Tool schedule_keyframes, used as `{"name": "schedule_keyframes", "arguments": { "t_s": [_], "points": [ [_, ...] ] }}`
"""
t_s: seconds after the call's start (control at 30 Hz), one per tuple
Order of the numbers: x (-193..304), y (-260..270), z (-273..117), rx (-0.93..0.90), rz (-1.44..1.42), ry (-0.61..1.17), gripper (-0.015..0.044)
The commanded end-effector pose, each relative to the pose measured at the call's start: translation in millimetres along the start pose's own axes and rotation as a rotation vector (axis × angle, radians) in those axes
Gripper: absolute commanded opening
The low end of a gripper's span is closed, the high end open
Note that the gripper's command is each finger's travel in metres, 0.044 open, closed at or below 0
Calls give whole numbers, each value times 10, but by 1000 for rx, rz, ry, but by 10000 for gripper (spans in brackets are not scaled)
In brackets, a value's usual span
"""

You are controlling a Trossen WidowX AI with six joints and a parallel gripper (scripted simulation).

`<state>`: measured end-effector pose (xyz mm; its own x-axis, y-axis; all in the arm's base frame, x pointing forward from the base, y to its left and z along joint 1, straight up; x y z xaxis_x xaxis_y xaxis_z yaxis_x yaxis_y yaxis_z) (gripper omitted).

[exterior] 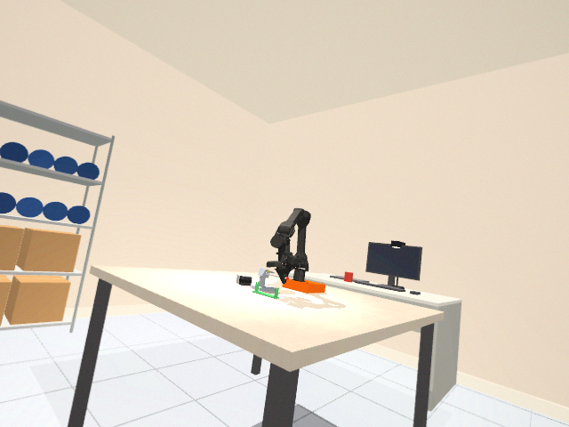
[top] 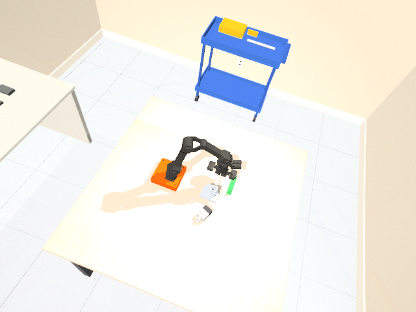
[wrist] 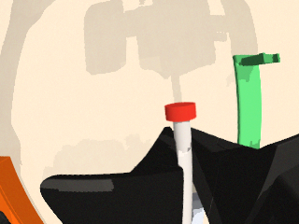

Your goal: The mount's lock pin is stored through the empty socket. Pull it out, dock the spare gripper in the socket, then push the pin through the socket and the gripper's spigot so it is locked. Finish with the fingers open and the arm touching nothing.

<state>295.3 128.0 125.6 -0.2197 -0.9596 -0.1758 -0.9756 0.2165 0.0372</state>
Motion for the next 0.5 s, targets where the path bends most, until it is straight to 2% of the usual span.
{"name": "schedule_keyframes", "arguments": {
  "t_s": [0.0,0.47],
  "points": [
    [-37,-5,-9,3,4,0,0],
    [-157,14,1,-6,6,4,0]
  ]
}}
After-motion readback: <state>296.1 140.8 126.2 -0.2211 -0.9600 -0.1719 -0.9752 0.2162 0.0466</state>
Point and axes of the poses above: the point midway between the two fingers, 35 mm back from their tips, its own z axis out along the fingers, its own y axis across the jaws, x = y × z, the point moved 8 cm from there along -z, back along the fingers, and after that the axes turned 13 degrees about z, right-handed, at the moved point
